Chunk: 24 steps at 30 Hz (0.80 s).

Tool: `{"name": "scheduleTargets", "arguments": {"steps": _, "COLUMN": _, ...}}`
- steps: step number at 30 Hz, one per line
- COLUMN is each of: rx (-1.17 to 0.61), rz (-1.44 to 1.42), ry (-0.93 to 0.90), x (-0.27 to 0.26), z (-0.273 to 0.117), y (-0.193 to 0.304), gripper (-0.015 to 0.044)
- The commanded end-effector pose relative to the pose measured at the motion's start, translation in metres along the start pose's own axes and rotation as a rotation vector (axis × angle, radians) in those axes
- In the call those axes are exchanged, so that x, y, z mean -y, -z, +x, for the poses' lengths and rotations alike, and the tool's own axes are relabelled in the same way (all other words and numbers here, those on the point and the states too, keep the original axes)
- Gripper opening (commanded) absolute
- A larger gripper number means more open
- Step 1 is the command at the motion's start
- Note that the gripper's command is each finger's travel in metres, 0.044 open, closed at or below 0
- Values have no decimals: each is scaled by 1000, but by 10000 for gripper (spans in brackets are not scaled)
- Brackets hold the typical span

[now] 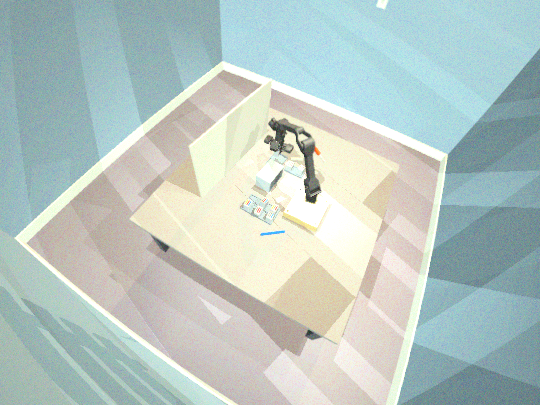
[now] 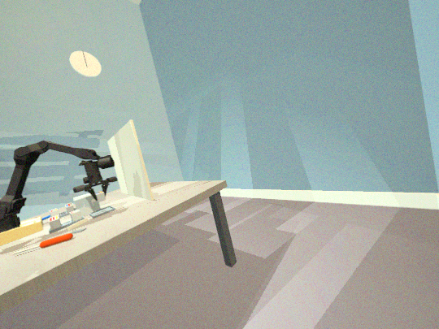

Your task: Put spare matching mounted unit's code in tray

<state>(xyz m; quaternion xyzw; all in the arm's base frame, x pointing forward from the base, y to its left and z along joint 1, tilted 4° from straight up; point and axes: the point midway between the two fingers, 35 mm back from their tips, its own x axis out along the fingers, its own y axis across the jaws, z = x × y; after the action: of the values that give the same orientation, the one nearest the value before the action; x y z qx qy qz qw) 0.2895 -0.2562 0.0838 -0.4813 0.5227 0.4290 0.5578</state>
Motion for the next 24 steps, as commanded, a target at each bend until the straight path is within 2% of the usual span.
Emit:
{"name": "scheduleTargets", "arguments": {"steps": 1, "rx": 4, "rz": 4, "ry": 1, "x": 0, "z": 4, "y": -1, "gripper": 0}}
{"name": "scheduleTargets", "arguments": {"steps": 24, "rx": 4, "rz": 4, "ry": 1, "x": -2, "z": 22, "y": -2, "gripper": 0}}
